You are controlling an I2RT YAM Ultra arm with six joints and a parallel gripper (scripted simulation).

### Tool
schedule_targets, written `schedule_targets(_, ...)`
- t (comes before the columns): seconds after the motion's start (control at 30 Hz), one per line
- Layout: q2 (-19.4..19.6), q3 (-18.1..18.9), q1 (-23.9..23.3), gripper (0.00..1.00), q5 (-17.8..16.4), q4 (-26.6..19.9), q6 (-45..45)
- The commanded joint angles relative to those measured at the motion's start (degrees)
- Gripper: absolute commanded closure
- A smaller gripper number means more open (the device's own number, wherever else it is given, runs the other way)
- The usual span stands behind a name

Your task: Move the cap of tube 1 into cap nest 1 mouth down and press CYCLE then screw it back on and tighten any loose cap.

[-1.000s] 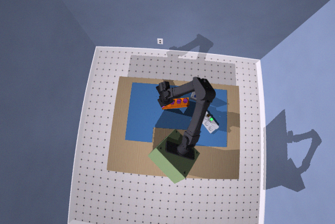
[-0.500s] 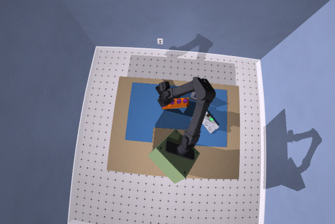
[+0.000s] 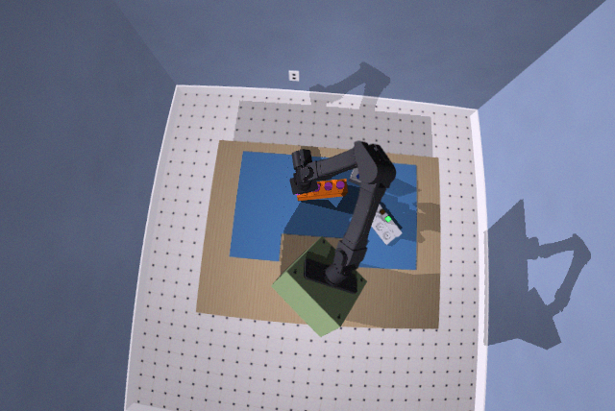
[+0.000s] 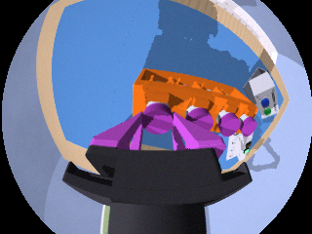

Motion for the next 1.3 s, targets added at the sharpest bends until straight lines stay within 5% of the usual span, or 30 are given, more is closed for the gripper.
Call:
schedule_targets(0.0,-0.28,0.00,0.30,1.00,-0.03,0.19,7.28)
schedule_targets(0.33,-0.19,0.03,0.26,1.00,-0.04,0.27,26.33)
schedule_targets(0.6,-0.19,0.03,0.25,1.00,-0.04,0.28,27.40)
schedule_targets(0.63,-0.19,0.03,0.25,0.51,-0.04,0.28,27.40)
schedule_targets(1.07,-0.27,0.02,0.31,0.51,-0.02,0.16,25.18)
schedule_targets(1.27,-0.35,0.00,0.36,0.51,0.00,0.07,11.48)
